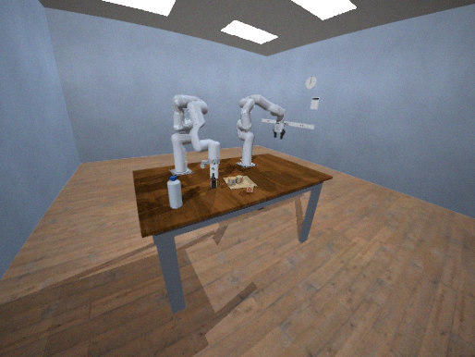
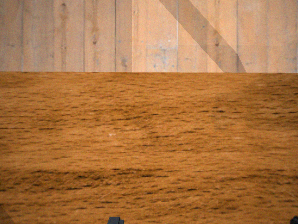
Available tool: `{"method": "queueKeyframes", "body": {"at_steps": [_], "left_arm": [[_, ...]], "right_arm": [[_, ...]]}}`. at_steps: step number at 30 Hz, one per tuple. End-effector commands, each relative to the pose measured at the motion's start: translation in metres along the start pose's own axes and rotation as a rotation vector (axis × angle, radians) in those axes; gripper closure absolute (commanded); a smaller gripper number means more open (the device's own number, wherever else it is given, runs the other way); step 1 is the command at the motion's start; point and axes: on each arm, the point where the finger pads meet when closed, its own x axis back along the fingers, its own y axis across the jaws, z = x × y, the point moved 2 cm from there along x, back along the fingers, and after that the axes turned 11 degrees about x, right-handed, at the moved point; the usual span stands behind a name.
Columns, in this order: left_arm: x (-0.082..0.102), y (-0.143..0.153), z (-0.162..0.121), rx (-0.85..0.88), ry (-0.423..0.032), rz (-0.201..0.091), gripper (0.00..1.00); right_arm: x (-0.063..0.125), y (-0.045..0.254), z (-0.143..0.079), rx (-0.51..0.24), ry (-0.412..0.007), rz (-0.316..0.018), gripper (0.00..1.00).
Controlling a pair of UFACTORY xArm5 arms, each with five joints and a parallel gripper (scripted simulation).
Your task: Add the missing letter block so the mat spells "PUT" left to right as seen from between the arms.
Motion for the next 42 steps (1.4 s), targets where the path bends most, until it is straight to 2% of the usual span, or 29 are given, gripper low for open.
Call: {"method": "queueKeyframes", "body": {"at_steps": [1,24,27,29,38,42], "left_arm": [[0.001,0.000,0.001,0.000,0.004,-0.001,0.00],[0.001,0.000,0.001,0.000,0.004,-0.001,0.00],[0.001,0.000,0.001,0.000,0.004,-0.001,0.00],[0.001,0.000,0.001,0.000,0.004,-0.001,0.00],[0.001,0.000,0.001,0.000,0.004,-0.001,0.00],[0.001,0.000,0.001,0.000,0.004,-0.001,0.00]], "right_arm": [[0.001,-0.001,0.000,0.000,-0.001,0.002,0.59],[0.004,-0.001,0.000,0.000,-0.001,0.002,0.59],[0.016,-0.001,0.000,0.000,-0.001,0.002,0.59],[0.016,-0.001,0.000,0.000,-0.001,0.002,0.59],[0.080,-0.001,0.000,0.000,-0.001,0.002,0.59],[0.097,0.000,0.000,0.000,-0.001,0.002,0.59]]}}
